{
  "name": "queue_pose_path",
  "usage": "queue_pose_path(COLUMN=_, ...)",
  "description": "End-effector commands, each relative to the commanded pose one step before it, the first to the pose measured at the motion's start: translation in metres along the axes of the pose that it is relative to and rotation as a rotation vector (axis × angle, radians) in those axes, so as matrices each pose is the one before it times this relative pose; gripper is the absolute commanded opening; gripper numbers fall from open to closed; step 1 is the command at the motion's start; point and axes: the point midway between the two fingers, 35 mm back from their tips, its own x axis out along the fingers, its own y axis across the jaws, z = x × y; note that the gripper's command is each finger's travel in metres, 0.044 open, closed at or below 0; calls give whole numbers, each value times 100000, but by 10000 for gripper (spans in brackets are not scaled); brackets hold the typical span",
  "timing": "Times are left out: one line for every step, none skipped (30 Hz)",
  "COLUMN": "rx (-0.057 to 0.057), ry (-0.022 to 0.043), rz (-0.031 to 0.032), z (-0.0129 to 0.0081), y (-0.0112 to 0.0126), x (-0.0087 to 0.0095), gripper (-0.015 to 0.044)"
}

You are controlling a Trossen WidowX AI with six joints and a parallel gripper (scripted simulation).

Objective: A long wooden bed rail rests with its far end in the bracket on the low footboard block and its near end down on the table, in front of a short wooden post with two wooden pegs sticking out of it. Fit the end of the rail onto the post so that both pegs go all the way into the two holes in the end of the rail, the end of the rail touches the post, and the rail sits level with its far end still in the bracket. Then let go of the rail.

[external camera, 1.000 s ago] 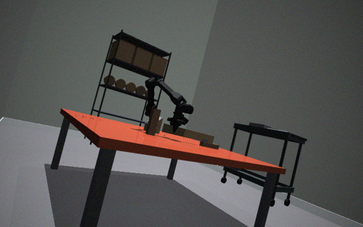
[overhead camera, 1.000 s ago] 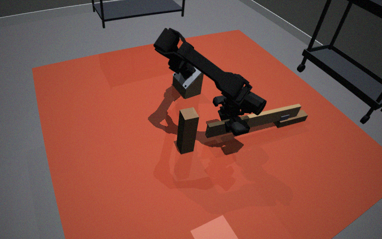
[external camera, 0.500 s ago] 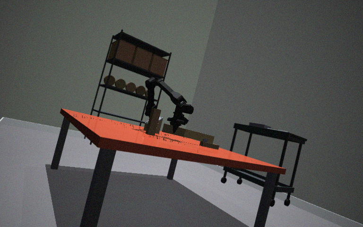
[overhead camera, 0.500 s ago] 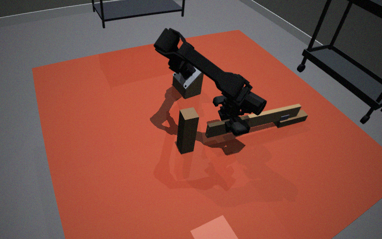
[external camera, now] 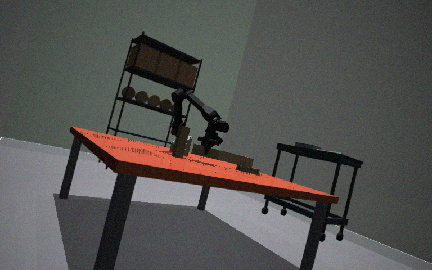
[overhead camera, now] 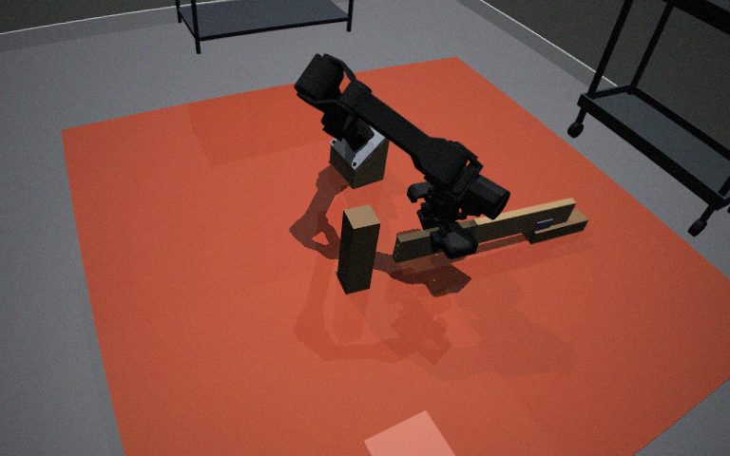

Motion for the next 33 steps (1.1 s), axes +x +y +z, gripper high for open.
queue_pose_path(rx=-317, ry=-547, rz=-748, z=285, y=-84, x=-300, gripper=0)
queue_pose_path(rx=0, ry=0, rz=0, z=0, y=-2, x=7, gripper=0)
queue_pose_path(rx=0, ry=0, rz=0, z=0, y=-3, x=9, gripper=0)
queue_pose_path(rx=0, ry=0, rz=0, z=0, y=-2, x=8, gripper=0)
queue_pose_path(rx=0, ry=0, rz=0, z=0, y=-2, x=9, gripper=0)
queue_pose_path(rx=0, ry=0, rz=0, z=0, y=-2, x=8, gripper=0)
queue_pose_path(rx=0, ry=0, rz=0, z=0, y=-2, x=9, gripper=0)
queue_pose_path(rx=0, ry=0, rz=0, z=0, y=-2, x=8, gripper=0)
queue_pose_path(rx=0, ry=0, rz=0, z=0, y=-2, x=8, gripper=0)
queue_pose_path(rx=0, ry=0, rz=0, z=0, y=-1, x=7, gripper=0)
queue_pose_path(rx=0, ry=0, rz=0, z=0, y=-2, x=8, gripper=0)
queue_pose_path(rx=0, ry=0, rz=0, z=0, y=-1, x=7, gripper=0)
queue_pose_path(rx=0, ry=0, rz=0, z=-9, y=0, x=0, gripper=0)
queue_pose_path(rx=0, ry=1, rz=0, z=-14, y=0, x=0, gripper=0)
queue_pose_path(rx=0, ry=1, rz=0, z=-19, y=0, x=1, gripper=0)
queue_pose_path(rx=0, ry=1, rz=0, z=-24, y=-1, x=1, gripper=0)
queue_pose_path(rx=0, ry=1, rz=0, z=-29, y=-1, x=1, gripper=0)
queue_pose_path(rx=0, ry=1, rz=0, z=-33, y=-1, x=2, gripper=0)
queue_pose_path(rx=0, ry=1, rz=0, z=-33, y=-1, x=2, gripper=0)
queue_pose_path(rx=0, ry=1, rz=0, z=-33, y=-1, x=2, gripper=0)
queue_pose_path(rx=0, ry=2, rz=0, z=-33, y=-1, x=3, gripper=0)
queue_pose_path(rx=0, ry=2, rz=0, z=-33, y=-1, x=3, gripper=0)
queue_pose_path(rx=0, ry=2, rz=0, z=-32, y=-1, x=4, gripper=0)
queue_pose_path(rx=0, ry=0, rz=0, z=5, y=0, x=1, gripper=0)
queue_pose_path(rx=0, ry=0, rz=0, z=9, y=0, x=2, gripper=0)
queue_pose_path(rx=0, ry=0, rz=0, z=13, y=0, x=4, gripper=0)
queue_pose_path(rx=0, ry=0, rz=0, z=17, y=0, x=6, gripper=0)
queue_pose_path(rx=0, ry=-1, rz=0, z=22, y=-1, x=9, gripper=0)
queue_pose_path(rx=0, ry=-1, rz=0, z=24, y=-1, x=11, gripper=0)
queue_pose_path(rx=0, ry=0, rz=0, z=26, y=0, x=14, gripper=0)
queue_pose_path(rx=0, ry=0, rz=0, z=27, y=0, x=17, gripper=0)
queue_pose_path(rx=0, ry=0, rz=0, z=24, y=0, x=17, gripper=0)
queue_pose_path(rx=0, ry=0, rz=0, z=23, y=0, x=20, gripper=0)
